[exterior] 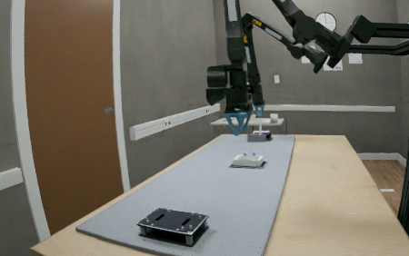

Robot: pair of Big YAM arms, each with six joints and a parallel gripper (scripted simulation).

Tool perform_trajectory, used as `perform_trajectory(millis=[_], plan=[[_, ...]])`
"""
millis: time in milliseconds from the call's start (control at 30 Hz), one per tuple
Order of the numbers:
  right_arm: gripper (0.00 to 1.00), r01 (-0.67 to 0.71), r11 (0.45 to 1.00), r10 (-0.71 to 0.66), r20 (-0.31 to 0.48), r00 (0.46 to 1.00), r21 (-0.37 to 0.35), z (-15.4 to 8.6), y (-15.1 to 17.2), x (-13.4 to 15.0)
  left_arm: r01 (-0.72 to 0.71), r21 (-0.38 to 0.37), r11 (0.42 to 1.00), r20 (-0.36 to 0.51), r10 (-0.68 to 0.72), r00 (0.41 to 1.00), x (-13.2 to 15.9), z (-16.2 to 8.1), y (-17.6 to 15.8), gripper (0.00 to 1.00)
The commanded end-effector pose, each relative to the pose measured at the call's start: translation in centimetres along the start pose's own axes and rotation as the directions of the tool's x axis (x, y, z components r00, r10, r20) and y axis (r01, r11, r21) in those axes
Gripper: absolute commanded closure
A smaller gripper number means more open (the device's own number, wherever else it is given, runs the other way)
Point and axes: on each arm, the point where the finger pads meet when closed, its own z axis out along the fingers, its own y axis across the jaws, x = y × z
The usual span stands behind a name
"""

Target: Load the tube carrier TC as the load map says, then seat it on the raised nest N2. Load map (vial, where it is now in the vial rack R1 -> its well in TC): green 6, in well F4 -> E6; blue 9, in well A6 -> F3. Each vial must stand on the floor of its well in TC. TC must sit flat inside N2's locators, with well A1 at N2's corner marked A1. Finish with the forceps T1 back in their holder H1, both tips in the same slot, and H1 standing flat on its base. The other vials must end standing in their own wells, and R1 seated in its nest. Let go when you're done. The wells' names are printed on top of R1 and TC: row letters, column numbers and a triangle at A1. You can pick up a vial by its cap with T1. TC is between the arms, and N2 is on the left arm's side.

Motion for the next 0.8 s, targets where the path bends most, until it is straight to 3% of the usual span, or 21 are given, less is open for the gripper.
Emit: perform_trajectory(millis=[0,767], plan=[[0.76,0.061,0.998,-0.063,0.084,0.994,0.021,-1.0,1.7,-2.1,-0.004,0.001,1.000,0.002,0.004,1.000,0.0,0.0,0.0,0.00],[0.76,0.043,0.999,-0.045,0.084,0.995,0.019,-2.6,8.5,0.8,-0.004,0.001,1.000,0.002,0.004,1.000,0.0,0.0,0.0,0.00]])
